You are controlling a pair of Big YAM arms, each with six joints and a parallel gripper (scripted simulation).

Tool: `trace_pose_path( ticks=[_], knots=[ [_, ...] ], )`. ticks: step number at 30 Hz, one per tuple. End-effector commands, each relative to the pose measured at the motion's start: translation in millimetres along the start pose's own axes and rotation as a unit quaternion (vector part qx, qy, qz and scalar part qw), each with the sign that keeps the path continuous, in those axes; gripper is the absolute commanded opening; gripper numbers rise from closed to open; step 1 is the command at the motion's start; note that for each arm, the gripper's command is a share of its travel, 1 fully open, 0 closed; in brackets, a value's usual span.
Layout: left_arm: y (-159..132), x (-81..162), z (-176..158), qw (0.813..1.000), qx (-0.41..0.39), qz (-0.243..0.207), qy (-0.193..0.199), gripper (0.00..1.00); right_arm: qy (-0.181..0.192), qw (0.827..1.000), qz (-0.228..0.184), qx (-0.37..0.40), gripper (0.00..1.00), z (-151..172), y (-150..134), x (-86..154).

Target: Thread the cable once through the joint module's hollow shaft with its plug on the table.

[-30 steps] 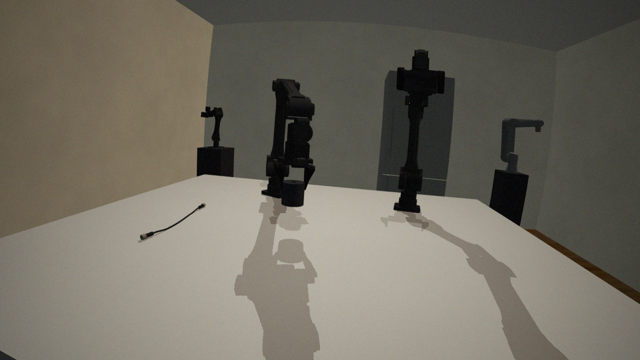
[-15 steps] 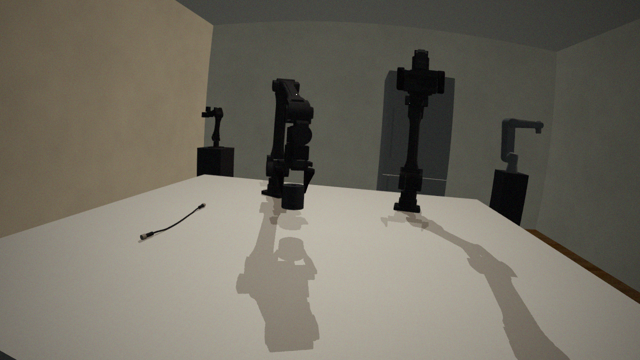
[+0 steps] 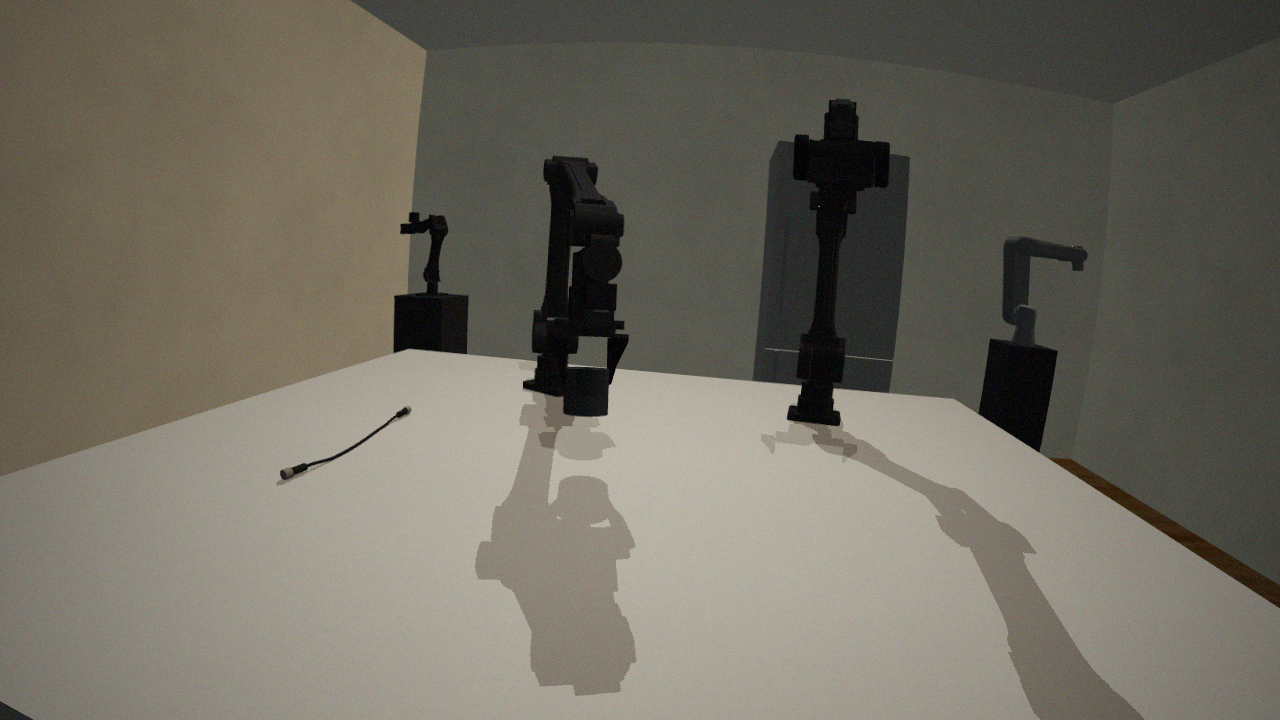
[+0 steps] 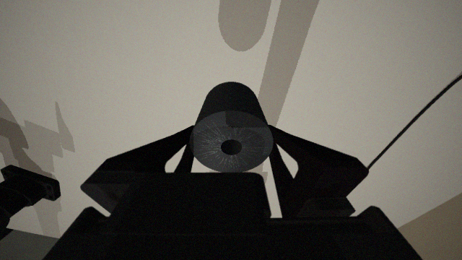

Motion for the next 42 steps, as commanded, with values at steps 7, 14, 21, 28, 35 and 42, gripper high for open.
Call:
trace_pose_path(
  ticks=[7, 14, 21, 28, 35, 42],
  knots=[
    [12, -2, 5, 1.000, 0.004, -0.009, 0.005, 1.00, 0.004, 0.995, -0.095, -0.003, 0.70, 5, 20, 49],
    [12, -2, 5, 1.000, 0.004, -0.009, 0.005, 1.00, 0.005, 0.992, -0.126, -0.001, 0.70, 3, 28, 59],
    [12, -2, 5, 1.000, 0.004, -0.009, 0.005, 1.00, 0.007, 0.990, -0.143, -0.003, 0.70, 5, 21, 53],
    [12, -2, 5, 1.000, 0.004, -0.009, 0.005, 1.00, 0.009, 0.985, -0.169, -0.003, 0.70, 5, 21, 54],
    [12, -2, 5, 1.000, 0.004, -0.009, 0.005, 1.00, 0.009, 0.985, -0.170, -0.003, 0.70, 4, 9, 42],
    [12, -2, 5, 1.000, 0.004, -0.009, 0.005, 1.00, 0.012, 0.977, -0.214, -0.003, 0.70, 5, 23, 59]
  ],
)
Point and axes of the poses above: on each arm, the point where the finger pads meet when closed, its own x axis back along the fingers, its own z axis across the jaws, y = z × x, the point moved 2 cm from there along x, back along the fingers, and after that the axes turned 3 degrees about -x, right-handed, at the moved point
